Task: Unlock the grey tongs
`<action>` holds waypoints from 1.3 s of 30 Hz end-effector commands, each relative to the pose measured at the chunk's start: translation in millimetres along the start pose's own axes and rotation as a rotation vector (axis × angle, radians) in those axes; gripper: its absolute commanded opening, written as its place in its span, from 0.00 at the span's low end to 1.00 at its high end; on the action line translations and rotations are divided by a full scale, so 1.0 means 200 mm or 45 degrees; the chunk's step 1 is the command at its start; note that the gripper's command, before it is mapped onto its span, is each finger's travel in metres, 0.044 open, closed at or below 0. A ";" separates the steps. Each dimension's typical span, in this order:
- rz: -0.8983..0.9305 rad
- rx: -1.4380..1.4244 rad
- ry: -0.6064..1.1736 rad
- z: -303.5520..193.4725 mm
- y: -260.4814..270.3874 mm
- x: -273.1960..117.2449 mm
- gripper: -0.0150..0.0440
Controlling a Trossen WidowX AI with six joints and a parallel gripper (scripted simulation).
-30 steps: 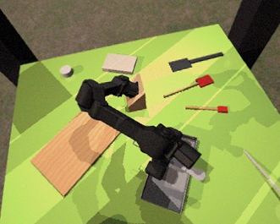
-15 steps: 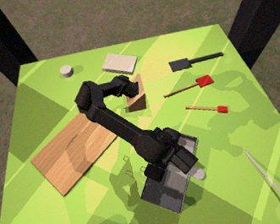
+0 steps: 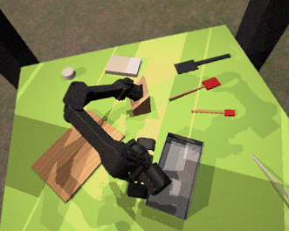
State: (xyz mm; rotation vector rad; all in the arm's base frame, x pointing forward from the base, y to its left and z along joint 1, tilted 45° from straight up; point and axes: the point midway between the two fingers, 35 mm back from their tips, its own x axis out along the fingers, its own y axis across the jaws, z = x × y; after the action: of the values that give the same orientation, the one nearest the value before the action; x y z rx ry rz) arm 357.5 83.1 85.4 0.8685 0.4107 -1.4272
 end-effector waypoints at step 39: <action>0.010 -0.809 0.021 1.08 0.13 -0.14 0.00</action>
State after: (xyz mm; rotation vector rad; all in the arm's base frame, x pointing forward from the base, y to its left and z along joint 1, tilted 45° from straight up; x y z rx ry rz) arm 334.4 -43.0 237.2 0.3983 0.7875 -1.2087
